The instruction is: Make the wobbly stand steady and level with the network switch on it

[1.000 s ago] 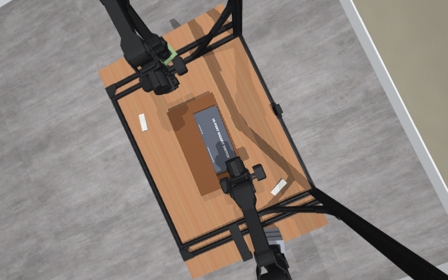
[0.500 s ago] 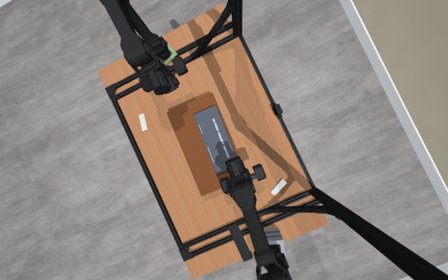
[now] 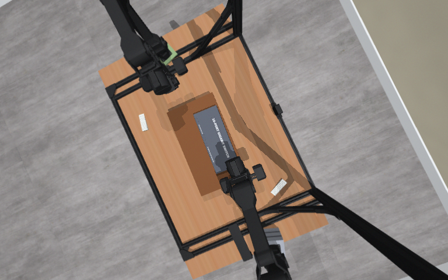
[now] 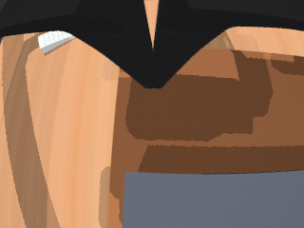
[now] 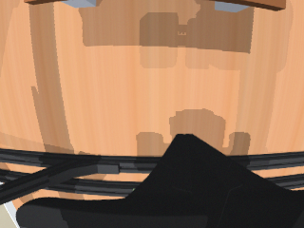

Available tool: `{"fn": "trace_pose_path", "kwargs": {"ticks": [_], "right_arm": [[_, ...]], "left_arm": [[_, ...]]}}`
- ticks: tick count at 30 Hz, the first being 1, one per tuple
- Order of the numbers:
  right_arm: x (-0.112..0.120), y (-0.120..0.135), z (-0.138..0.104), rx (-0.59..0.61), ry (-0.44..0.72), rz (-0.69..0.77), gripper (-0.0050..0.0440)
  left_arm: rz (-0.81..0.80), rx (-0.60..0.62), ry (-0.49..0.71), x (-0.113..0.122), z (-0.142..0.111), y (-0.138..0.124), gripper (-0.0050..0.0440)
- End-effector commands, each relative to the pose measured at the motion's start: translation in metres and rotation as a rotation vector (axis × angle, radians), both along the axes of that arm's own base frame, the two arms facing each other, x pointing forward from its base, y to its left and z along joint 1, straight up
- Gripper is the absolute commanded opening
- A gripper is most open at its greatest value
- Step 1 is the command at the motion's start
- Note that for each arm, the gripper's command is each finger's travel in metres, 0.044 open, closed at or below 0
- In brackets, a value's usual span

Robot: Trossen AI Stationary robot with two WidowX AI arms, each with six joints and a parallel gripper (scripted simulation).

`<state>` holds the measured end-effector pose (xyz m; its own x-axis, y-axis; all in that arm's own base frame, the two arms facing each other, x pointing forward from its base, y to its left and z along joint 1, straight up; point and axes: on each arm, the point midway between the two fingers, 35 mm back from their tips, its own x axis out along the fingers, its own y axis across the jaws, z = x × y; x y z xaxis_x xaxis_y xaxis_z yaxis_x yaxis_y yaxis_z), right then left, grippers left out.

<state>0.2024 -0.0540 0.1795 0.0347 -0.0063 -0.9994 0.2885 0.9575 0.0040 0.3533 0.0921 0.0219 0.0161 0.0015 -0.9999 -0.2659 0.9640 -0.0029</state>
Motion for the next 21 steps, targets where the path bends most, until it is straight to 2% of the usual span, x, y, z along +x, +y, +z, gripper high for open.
{"fn": "trace_pose_path", "kwargs": {"ticks": [1, 14, 15, 21], "right_arm": [[0.0, 0.0, 0.0, 0.0, 0.0, 0.0, 0.0], [0.0, 0.0, 0.0, 0.0, 0.0, 0.0, 0.0], [0.0, 0.0, 0.0, 0.0, 0.0, 0.0, 0.0], [0.0, 0.0, 0.0, 0.0, 0.0, 0.0, 0.0]], "left_arm": [[0.002, -0.001, 0.016, -0.002, -0.01, 0.0, 0.0], [0.002, -0.001, 0.016, -0.002, -0.01, 0.0, 0.0], [0.0, 0.0, 0.0, -0.002, 0.06, 0.0, 0.0], [0.0, 0.0, 0.0, -0.002, 0.06, 0.0, 0.0]]}}
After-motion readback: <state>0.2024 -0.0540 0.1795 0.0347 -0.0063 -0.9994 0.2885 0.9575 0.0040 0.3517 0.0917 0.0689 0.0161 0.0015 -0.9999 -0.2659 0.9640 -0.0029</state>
